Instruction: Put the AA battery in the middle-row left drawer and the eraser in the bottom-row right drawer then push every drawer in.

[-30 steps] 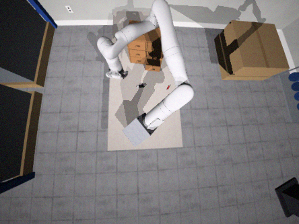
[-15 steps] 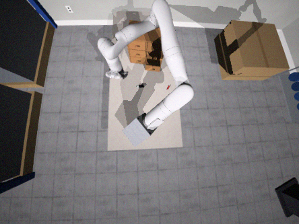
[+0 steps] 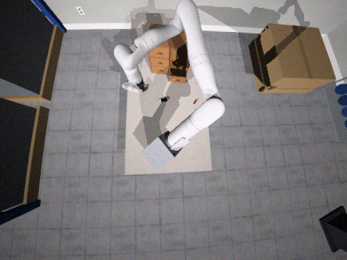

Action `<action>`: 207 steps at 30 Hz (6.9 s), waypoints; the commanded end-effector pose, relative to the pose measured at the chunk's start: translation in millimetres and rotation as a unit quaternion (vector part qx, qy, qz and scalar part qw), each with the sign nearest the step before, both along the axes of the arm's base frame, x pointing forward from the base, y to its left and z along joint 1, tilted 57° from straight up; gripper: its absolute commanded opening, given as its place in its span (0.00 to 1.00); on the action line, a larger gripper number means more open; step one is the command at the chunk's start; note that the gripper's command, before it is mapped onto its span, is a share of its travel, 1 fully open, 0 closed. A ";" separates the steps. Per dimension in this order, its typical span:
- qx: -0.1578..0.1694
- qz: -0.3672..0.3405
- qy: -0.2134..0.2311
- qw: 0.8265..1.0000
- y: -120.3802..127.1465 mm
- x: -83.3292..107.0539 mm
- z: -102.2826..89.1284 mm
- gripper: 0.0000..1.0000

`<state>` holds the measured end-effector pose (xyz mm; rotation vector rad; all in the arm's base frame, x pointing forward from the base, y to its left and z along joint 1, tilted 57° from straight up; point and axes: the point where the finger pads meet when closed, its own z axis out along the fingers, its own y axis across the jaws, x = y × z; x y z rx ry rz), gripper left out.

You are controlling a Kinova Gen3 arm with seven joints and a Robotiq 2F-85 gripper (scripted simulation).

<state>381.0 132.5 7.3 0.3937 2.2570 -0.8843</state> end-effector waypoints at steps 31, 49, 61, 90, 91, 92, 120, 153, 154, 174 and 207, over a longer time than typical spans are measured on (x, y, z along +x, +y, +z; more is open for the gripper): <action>0.116 -0.118 -0.169 0.972 -17.6 13.7 -2.0 0.33; 0.215 -0.217 -0.305 0.902 -34.1 24.2 -3.0 0.33; 0.282 -0.285 -0.395 0.827 -46.7 30.9 -3.1 0.33; 0.431 -0.441 -0.585 0.527 -83.5 44.5 -1.0 0.33; 0.436 -0.446 -0.591 0.512 -85.1 44.9 -0.9 0.33; 0.440 -0.451 -0.596 0.497 -86.6 45.3 -0.7 0.33; 0.501 -0.533 -0.677 0.087 -127.7 50.0 5.2 0.33; 0.468 -0.519 -0.651 -0.296 -165.9 45.8 13.0 0.33; 0.466 -0.518 -0.649 -0.306 -167.0 45.6 13.2 0.33; 0.434 -0.490 -0.617 -0.437 -181.0 41.8 16.6 0.33; 0.401 -0.457 -0.581 -0.541 -192.8 37.8 19.6 0.33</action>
